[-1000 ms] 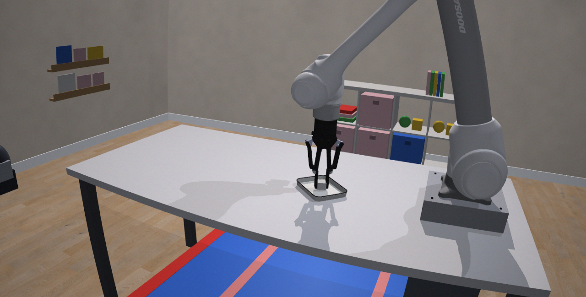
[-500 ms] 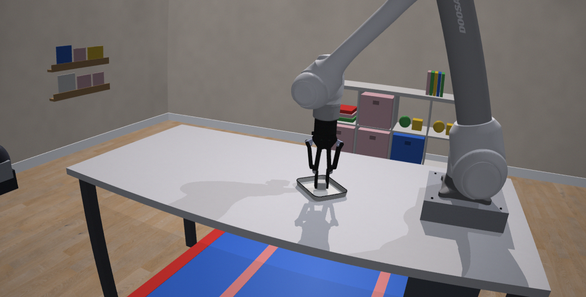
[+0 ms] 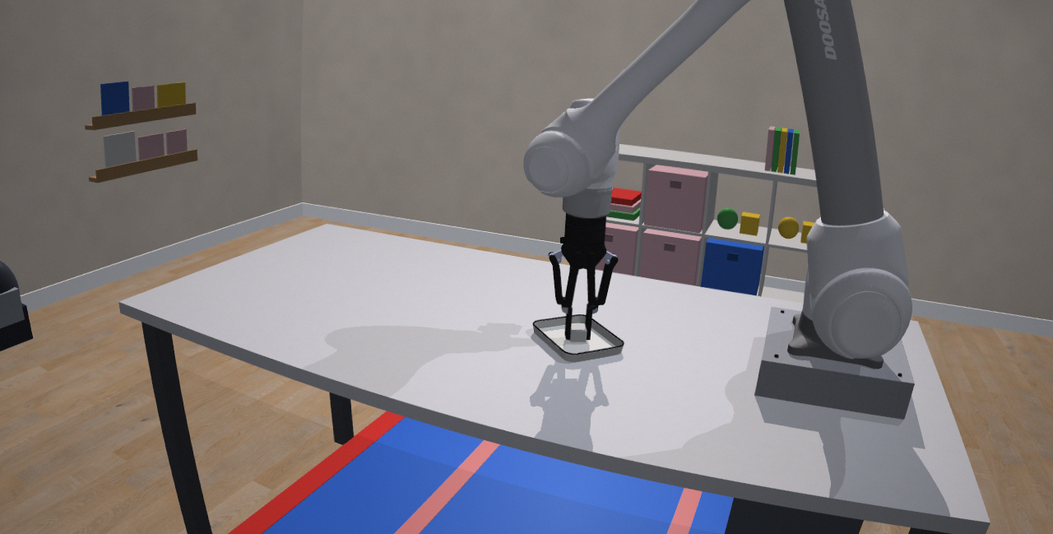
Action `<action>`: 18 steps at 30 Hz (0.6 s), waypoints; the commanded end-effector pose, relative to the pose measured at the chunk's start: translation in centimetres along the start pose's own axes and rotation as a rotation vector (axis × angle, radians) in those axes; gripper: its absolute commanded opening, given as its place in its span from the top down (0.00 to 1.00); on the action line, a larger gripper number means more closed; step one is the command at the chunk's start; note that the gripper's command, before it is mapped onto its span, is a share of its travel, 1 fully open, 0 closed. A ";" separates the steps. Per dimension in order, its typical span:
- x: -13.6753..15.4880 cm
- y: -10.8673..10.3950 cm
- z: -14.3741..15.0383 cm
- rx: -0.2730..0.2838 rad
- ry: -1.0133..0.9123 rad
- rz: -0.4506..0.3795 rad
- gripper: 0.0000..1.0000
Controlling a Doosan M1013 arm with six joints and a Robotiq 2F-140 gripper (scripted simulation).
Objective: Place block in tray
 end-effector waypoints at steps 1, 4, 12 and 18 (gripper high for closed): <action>-0.2 0.2 -0.1 -0.004 -0.003 0.001 0.90; -0.2 0.2 -0.1 -0.004 -0.003 0.001 0.90; -0.2 0.3 0.0 -0.003 -0.003 0.001 0.90; -0.2 0.3 0.0 -0.004 -0.003 0.001 0.90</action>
Point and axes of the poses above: the point where the finger pads meet when closed, its own y axis out along the fingers, its own z axis across the jaws, x = y × z, the point moved 2 cm from there along -y, back along the fingers, and after that the axes turned 7 degrees about y, right-handed, at the moved point
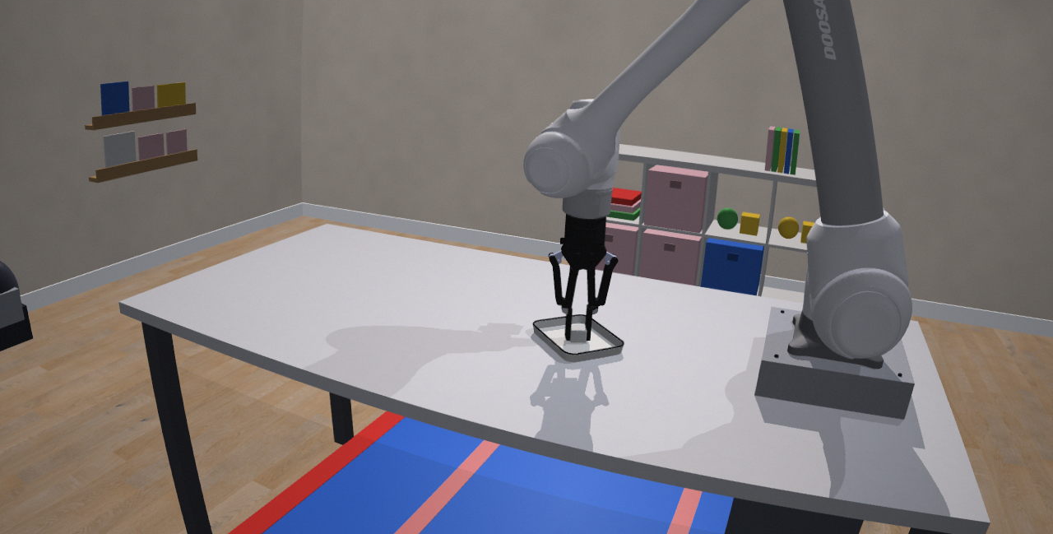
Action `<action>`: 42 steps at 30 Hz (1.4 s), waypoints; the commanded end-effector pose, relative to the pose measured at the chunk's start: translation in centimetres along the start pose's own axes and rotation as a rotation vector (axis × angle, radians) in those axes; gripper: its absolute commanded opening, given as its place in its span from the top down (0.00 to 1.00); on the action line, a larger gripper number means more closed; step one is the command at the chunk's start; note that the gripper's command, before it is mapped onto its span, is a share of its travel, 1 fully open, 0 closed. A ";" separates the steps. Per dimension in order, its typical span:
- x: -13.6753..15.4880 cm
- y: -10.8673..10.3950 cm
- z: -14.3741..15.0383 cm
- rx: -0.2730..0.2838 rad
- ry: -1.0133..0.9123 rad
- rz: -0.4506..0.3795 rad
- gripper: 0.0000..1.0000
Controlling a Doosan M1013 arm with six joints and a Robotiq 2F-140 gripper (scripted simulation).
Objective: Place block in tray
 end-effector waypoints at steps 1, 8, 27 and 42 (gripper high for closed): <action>-0.2 0.2 0.0 -0.004 -0.003 0.001 0.90; -0.2 0.3 -0.1 -0.004 -0.003 0.001 0.90; -0.2 0.3 -0.1 -0.004 -0.003 0.001 0.62; -0.2 0.3 -0.1 -0.004 -0.003 0.001 0.62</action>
Point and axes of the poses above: the point where the finger pads meet when closed, its own y axis out along the fingers, its own z axis across the jaws, x = y × z, the point moved 2 cm from there along -y, back along the fingers, and after that the axes turned 7 degrees about y, right-handed, at the moved point
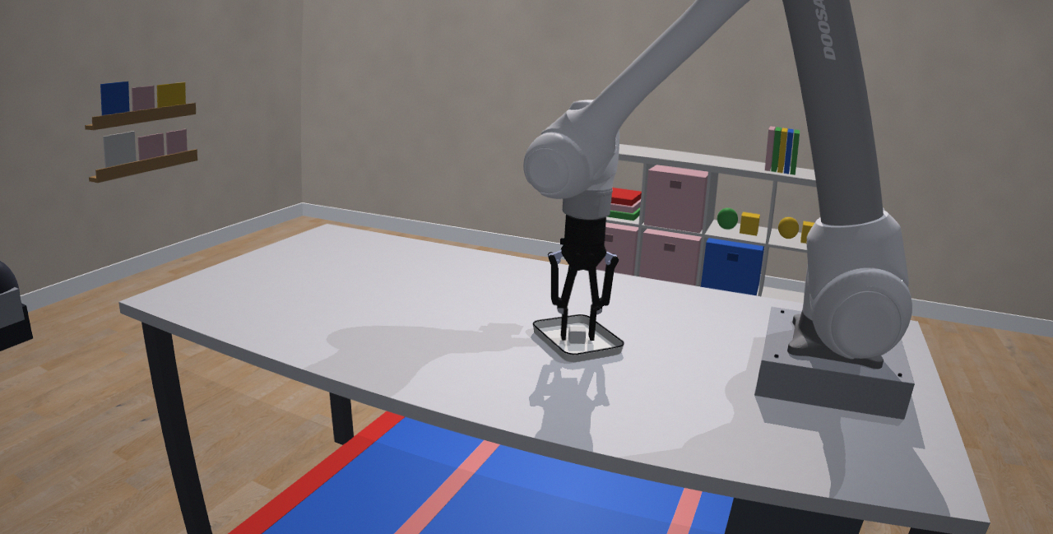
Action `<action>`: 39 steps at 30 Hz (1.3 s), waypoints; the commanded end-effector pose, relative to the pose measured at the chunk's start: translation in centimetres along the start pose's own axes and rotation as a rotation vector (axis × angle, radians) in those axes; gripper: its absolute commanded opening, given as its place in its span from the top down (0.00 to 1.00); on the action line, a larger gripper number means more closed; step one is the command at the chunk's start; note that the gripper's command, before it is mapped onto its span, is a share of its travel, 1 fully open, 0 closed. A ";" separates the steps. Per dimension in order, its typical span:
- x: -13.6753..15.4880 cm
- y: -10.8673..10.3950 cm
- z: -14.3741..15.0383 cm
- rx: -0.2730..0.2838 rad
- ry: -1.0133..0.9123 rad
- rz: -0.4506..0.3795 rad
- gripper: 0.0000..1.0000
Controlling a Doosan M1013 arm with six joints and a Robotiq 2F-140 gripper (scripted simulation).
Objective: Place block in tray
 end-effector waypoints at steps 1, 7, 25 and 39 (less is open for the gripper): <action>-0.2 0.2 -0.1 -0.004 -0.003 0.001 0.62; -0.2 0.2 -0.1 -0.004 -0.003 0.001 0.62; -0.2 -0.7 -0.1 -0.002 -0.003 0.000 0.62; -0.2 -4.3 -0.2 -0.004 -0.003 0.001 0.62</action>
Point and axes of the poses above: the point where the finger pads meet when closed, its own y axis out along the fingers, its own z axis across the jaws, x = y × z, the point moved 2 cm from there along -y, back along the fingers, and after that the axes turned 7 degrees about y, right-handed, at the moved point
